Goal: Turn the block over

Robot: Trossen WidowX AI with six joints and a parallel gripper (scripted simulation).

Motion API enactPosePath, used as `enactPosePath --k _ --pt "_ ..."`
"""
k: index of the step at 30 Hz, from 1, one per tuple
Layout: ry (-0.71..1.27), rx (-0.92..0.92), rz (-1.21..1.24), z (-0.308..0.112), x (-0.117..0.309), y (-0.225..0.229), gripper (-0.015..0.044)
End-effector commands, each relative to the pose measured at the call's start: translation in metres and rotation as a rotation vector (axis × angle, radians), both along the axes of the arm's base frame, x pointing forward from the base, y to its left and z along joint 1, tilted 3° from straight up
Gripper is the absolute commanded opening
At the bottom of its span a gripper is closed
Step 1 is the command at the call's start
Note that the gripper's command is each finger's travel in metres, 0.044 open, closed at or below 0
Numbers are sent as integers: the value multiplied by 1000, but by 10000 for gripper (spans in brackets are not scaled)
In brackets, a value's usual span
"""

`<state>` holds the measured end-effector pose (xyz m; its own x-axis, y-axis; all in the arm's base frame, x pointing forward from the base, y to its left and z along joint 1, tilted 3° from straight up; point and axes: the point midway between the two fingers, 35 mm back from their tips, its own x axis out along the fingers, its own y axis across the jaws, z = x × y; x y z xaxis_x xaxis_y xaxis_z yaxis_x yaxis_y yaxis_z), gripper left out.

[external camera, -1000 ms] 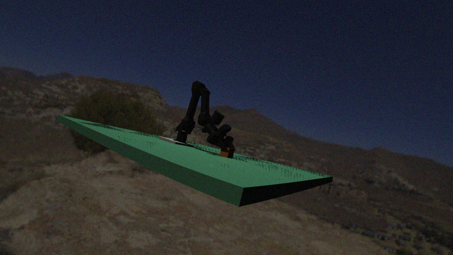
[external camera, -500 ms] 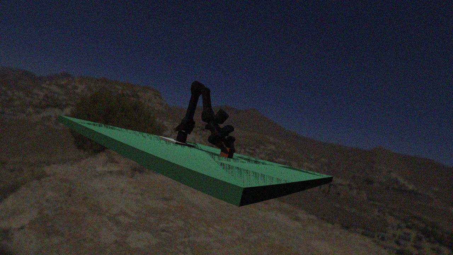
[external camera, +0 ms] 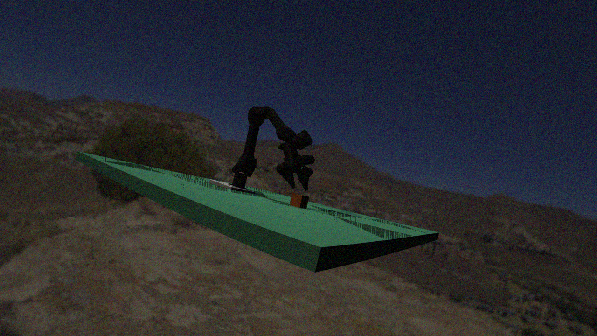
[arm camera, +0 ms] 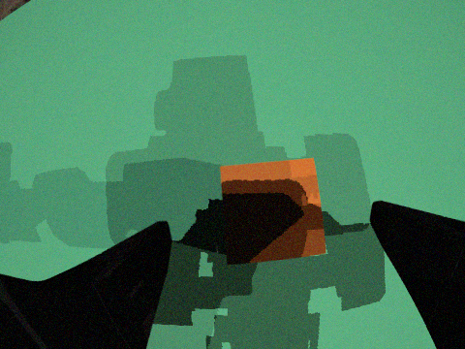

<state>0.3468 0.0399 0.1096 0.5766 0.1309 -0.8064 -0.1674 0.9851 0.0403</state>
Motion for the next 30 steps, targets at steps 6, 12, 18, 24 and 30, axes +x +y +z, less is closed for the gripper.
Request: enactPosePath --k 6,12,18,24,30 --pt "59 -28 8 29 -8 -3 440" --pt "244 -58 12 39 8 -1 440" --pt "435 -89 17 48 18 1 440" --pt "546 -112 24 53 21 1 440" --pt "546 -112 24 26 24 2 440"
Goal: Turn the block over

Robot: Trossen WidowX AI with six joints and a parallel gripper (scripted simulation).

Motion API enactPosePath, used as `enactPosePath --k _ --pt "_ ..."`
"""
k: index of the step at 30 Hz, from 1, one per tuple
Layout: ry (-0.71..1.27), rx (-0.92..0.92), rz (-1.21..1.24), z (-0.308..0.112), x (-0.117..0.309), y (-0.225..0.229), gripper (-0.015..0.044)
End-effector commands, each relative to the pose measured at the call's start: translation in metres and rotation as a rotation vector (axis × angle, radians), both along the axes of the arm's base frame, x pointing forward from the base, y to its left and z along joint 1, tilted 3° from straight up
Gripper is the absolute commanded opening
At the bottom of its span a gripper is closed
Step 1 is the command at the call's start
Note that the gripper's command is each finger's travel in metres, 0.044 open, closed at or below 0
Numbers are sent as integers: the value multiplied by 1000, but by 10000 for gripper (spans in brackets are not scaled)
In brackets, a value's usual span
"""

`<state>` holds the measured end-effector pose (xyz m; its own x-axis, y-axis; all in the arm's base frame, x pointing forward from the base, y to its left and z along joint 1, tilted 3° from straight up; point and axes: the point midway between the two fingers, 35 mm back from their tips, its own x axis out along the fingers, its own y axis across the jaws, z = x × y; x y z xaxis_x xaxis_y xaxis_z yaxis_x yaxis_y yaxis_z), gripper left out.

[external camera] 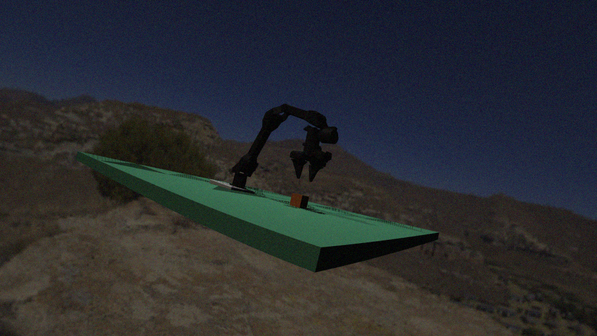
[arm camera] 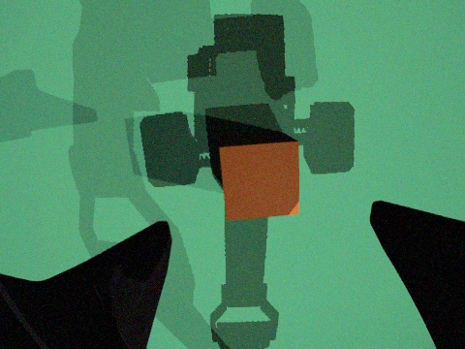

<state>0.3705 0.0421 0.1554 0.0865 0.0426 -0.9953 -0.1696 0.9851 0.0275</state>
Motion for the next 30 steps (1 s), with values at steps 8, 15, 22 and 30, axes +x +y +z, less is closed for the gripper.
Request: enactPosePath --k 8,15,22,30 --pt "17 -8 5 -42 1 1 440" --pt "17 -8 5 -49 2 1 440" --pt "16 -8 5 -60 3 1 440" --pt "17 -8 5 -73 3 2 440"
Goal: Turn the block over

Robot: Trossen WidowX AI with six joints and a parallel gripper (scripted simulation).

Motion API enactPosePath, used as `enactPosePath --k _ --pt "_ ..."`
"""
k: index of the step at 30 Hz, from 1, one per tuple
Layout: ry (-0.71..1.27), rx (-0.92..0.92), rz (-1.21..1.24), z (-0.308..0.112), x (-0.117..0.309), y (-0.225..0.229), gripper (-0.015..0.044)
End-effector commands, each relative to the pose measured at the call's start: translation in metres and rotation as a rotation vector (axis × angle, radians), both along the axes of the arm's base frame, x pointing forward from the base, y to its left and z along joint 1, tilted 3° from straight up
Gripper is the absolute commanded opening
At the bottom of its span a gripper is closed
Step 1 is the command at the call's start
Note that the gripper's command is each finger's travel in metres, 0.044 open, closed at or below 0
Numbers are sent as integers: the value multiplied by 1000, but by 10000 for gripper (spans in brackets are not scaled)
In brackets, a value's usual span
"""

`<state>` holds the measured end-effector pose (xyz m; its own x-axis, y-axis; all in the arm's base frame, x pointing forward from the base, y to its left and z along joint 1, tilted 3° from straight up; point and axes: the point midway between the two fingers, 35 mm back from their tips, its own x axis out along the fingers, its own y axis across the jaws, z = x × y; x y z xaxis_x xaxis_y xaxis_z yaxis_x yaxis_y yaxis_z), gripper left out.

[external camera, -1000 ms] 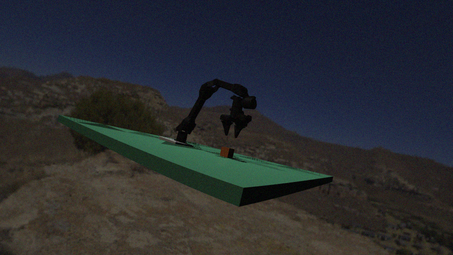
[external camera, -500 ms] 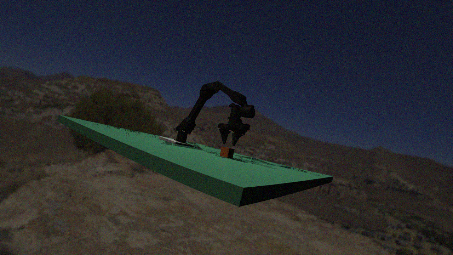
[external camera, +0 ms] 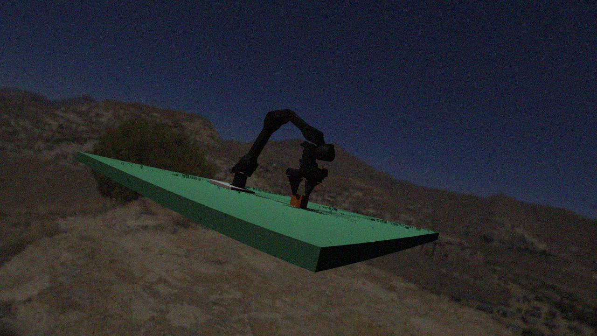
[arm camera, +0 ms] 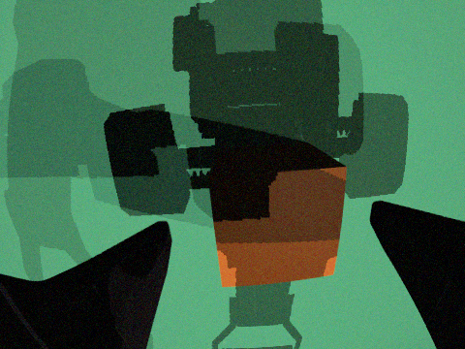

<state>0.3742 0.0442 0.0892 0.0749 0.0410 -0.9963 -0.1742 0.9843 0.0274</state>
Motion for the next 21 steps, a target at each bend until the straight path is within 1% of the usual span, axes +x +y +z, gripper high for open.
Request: enactPosePath --k 1,6,14,21 --pt "5 -6 0 -8 0 -1 440" --pt "6 -5 0 -14 0 0 440" --pt "6 -5 0 -14 0 0 230" --pt "6 -5 0 -14 0 0 183"
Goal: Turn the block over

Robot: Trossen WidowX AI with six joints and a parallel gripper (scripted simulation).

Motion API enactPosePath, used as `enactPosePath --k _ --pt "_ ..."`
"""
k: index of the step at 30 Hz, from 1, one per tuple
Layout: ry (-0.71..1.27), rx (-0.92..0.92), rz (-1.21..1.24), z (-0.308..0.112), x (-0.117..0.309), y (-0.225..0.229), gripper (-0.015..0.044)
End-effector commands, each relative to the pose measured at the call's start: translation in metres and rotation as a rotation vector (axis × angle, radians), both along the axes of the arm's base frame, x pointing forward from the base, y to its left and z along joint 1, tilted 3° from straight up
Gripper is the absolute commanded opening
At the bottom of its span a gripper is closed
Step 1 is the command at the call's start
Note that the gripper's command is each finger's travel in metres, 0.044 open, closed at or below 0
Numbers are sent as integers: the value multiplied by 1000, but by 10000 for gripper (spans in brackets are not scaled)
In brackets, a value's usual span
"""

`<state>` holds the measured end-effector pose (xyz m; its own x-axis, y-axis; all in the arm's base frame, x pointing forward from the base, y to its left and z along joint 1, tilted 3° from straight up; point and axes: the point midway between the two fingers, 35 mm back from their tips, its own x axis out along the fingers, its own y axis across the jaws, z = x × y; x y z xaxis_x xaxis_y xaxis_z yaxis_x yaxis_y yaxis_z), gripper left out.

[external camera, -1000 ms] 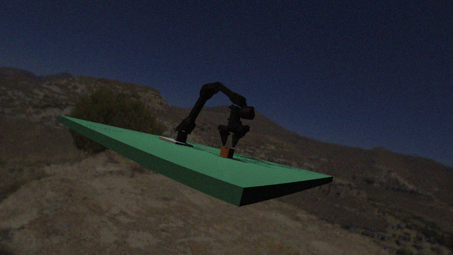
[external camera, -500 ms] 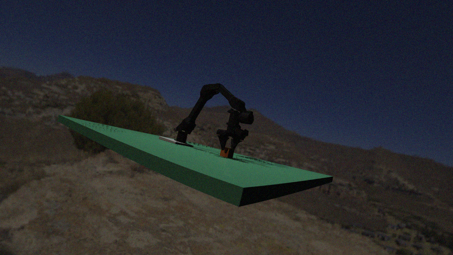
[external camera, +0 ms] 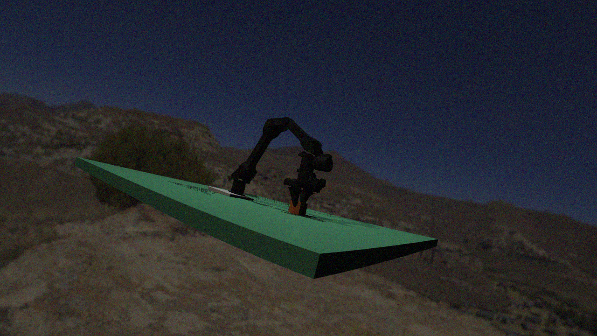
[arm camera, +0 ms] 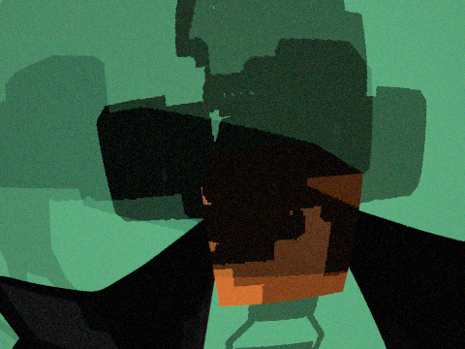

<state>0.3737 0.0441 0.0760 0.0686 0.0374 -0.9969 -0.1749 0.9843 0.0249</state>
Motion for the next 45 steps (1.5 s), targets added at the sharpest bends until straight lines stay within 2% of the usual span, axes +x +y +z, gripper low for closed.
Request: enactPosePath --k 1,12,16,19,25,45 --pt "-1 -2 -1 -1 0 0 177" --pt "-1 -2 -1 -1 0 0 103" --pt "-1 -2 -1 14 0 -1 0" --pt "-1 -2 -1 28 -2 -1 0" --pt "-10 0 -2 29 -1 -1 0" --pt "-299 52 -12 22 1 -1 0"
